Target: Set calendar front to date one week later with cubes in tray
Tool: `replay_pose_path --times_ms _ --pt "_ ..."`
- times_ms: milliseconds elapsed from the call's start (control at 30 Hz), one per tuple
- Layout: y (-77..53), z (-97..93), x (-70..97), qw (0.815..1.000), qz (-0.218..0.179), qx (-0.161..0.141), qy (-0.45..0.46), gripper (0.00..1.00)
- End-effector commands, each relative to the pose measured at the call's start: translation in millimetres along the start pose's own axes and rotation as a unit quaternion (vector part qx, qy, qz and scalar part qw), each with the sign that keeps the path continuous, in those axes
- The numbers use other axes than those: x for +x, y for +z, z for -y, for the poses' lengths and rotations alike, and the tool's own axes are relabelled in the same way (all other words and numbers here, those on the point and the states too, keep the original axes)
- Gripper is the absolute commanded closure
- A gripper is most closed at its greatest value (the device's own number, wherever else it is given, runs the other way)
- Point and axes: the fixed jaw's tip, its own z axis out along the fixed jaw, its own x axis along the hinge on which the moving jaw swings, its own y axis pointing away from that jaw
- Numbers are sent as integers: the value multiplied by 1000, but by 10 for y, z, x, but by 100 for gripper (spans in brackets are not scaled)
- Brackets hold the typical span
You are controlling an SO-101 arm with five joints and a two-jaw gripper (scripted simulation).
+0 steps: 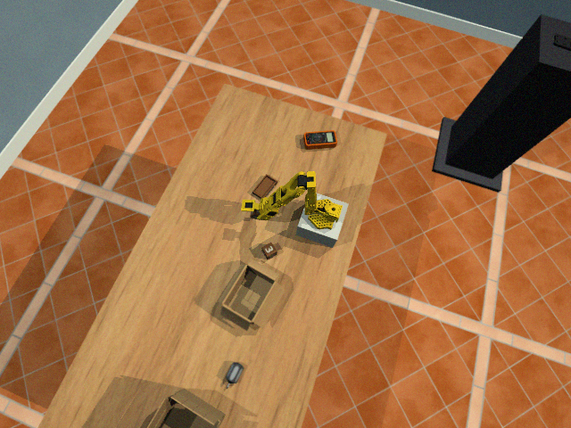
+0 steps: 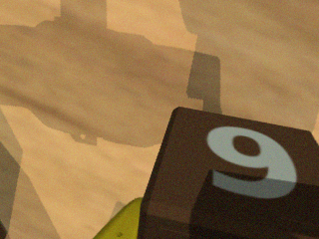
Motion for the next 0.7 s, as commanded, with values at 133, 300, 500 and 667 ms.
replay_pose_path --times_ms 133,300,500,667 --pt "67 25 -41 997 78 -3 -3 100" --pt "69 30 -63 993 114 -4 -4 100" --pt "40 37 -92 986 164 -5 -5 100" --pt "28 39 -98 984 175 -6 -5 100"
